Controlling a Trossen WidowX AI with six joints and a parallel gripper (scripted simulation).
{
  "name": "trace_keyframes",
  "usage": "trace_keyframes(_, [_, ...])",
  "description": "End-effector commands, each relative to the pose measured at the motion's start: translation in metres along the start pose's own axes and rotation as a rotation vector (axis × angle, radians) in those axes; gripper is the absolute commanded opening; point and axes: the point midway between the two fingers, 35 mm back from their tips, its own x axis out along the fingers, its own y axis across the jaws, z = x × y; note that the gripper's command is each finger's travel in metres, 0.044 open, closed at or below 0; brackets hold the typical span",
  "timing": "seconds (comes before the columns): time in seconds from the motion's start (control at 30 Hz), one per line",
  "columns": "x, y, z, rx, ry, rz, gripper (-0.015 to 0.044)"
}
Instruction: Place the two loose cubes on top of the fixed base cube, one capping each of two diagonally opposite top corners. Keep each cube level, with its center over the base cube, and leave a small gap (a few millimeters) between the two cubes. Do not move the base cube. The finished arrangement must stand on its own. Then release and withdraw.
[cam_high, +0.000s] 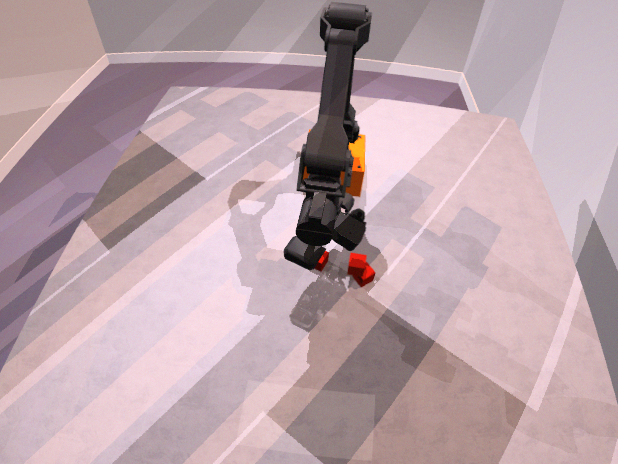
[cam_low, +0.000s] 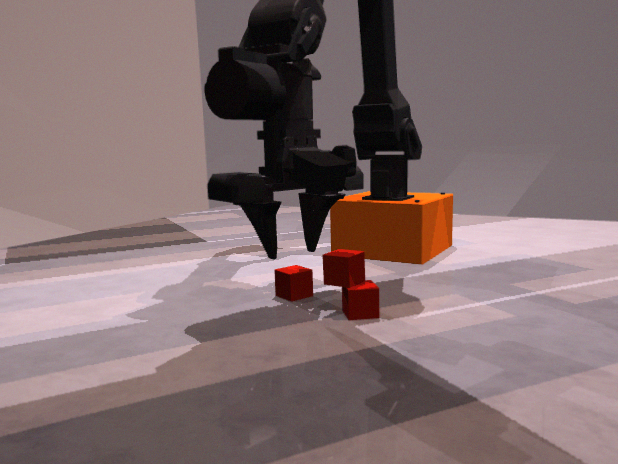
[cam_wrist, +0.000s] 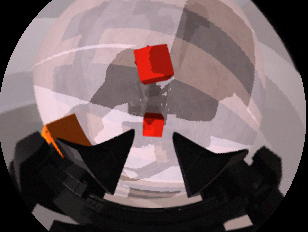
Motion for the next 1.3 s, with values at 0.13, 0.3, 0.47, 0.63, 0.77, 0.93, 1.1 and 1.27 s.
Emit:
trace_keyframes(0.13, [0.012,0.001,-0.001,0.004,0.003,0.003,0.0265])
trace_keyframes(0.3, [0.020,0.001,-0.001,0.004,0.003,0.003,0.0265])
trace_keyframes(0.47, [0.028,0.002,-0.001,0.004,0.003,0.003,0.0265])
trace_keyframes(0.63, [0.035,0.002,-0.001,0.004,0.003,0.004,0.0265])
trace_keyframes(0.77, [0.035,0.002,-0.001,0.004,0.003,0.004,0.0186])
trace_keyframes(0.93, [0.035,0.002,-0.001,0.004,0.003,0.004,0.0105])
trace_keyframes(1.1, [0.031,-0.002,0.000,0.021,0.003,-0.021,0.0105])
trace_keyframes(1.27, [0.021,-0.006,0.001,0.030,0.003,-0.034,0.0105])
